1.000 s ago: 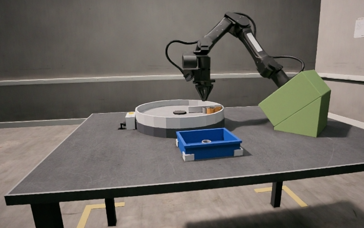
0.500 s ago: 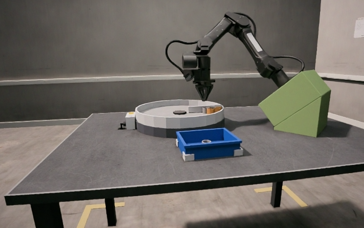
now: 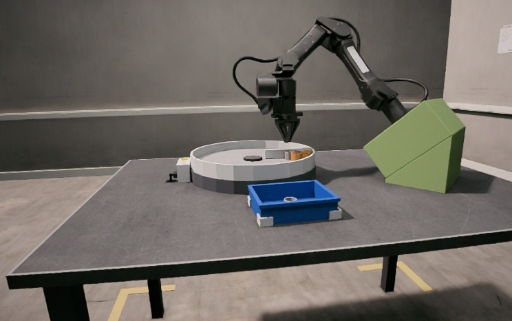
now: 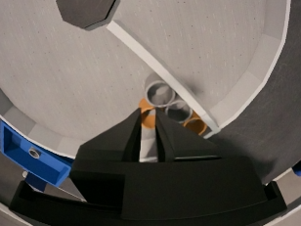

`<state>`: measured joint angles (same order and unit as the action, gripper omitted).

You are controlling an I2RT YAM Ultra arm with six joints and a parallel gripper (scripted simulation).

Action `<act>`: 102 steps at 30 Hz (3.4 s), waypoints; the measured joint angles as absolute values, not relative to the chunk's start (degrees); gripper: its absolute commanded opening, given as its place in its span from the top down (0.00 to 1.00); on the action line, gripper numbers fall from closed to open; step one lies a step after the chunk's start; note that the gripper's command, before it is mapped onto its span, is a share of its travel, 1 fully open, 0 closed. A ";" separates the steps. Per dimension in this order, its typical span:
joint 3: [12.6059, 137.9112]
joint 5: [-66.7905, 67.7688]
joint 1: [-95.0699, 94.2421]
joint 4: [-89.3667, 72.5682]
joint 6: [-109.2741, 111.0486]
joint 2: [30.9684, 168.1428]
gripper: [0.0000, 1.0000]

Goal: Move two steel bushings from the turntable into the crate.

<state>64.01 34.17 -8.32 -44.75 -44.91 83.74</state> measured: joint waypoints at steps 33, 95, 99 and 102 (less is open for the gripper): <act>61.34 33.26 -6.44 -39.11 -42.52 85.41 0.87; 61.34 33.04 -5.93 -38.83 -41.82 85.67 0.87; 61.34 33.04 -5.93 -38.83 -41.82 85.67 0.87; 61.34 33.04 -5.93 -38.83 -41.82 85.67 0.87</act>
<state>61.34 33.04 -5.93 -38.83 -41.82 85.67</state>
